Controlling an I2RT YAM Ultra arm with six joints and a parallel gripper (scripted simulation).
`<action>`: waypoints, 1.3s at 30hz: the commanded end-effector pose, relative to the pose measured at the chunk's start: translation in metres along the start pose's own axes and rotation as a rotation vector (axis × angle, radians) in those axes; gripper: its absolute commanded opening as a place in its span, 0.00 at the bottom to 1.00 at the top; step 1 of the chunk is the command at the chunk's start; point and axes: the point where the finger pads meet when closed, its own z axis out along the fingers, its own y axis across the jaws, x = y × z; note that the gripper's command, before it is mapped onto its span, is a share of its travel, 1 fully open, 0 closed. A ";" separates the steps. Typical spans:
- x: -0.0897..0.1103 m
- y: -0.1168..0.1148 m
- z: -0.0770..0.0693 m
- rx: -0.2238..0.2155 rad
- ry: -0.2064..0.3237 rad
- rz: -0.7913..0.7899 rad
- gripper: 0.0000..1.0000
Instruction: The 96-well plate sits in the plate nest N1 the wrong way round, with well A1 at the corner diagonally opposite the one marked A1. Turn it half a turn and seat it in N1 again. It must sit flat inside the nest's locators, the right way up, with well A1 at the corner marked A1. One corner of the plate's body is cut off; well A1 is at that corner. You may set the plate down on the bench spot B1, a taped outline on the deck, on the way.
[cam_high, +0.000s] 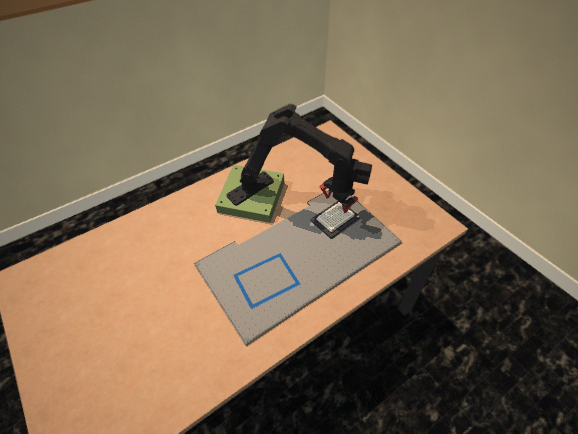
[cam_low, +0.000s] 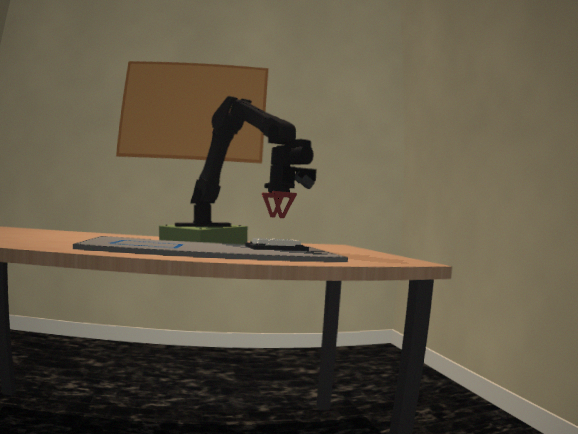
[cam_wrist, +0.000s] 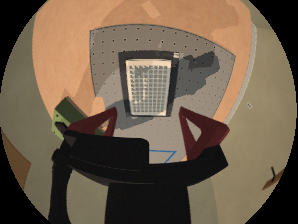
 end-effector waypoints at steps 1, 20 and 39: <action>-0.002 -0.002 -0.007 0.017 -0.016 0.001 1.00; -0.002 -0.002 0.014 0.017 -0.016 0.001 1.00; -0.003 -0.003 0.043 0.017 -0.016 0.001 1.00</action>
